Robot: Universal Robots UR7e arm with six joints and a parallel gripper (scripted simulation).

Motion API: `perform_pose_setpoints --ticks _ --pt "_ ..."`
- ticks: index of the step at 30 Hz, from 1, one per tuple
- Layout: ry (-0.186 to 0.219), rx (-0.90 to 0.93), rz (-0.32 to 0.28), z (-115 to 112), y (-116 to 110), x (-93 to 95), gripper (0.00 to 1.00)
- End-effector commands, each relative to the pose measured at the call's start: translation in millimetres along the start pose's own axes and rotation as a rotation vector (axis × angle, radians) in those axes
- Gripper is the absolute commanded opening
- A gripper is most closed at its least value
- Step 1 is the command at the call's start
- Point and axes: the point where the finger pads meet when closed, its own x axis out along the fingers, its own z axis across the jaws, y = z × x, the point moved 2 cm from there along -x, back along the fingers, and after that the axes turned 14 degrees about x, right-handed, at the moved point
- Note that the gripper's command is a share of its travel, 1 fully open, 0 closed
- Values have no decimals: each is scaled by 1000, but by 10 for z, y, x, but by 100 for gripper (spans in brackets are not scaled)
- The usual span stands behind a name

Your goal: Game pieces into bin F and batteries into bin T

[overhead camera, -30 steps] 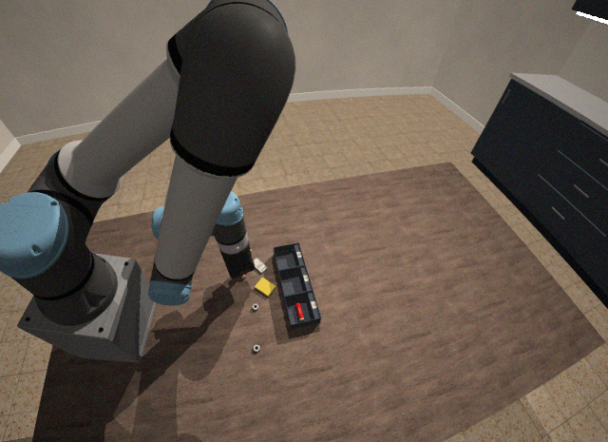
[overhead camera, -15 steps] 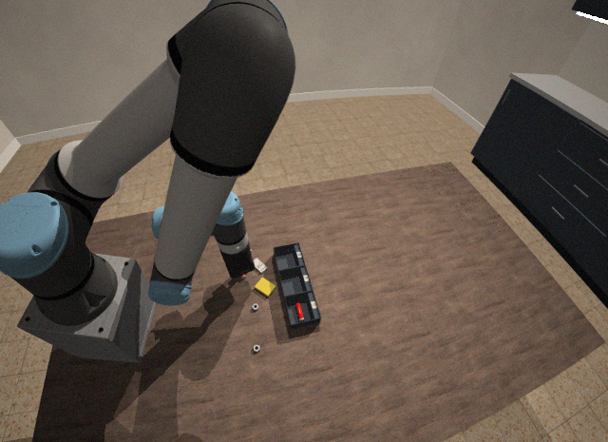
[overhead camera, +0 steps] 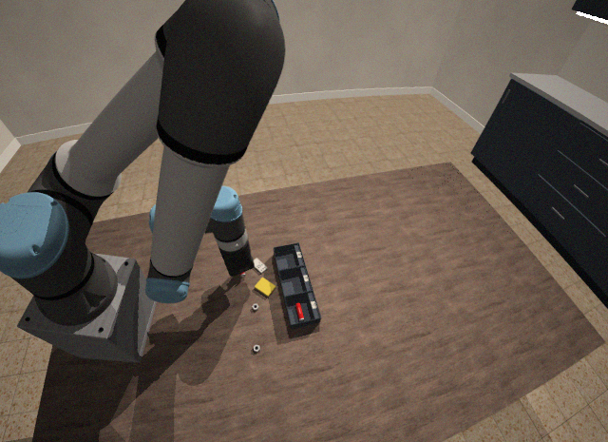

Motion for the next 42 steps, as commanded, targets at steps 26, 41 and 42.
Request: perform_pose_setpoints --ticks 26,41,42 --pt "-1 0 0 8 0 -487 31" --pt "-1 0 0 323 -363 -482 31" --pt "-1 0 0 363 -408 -482 31"
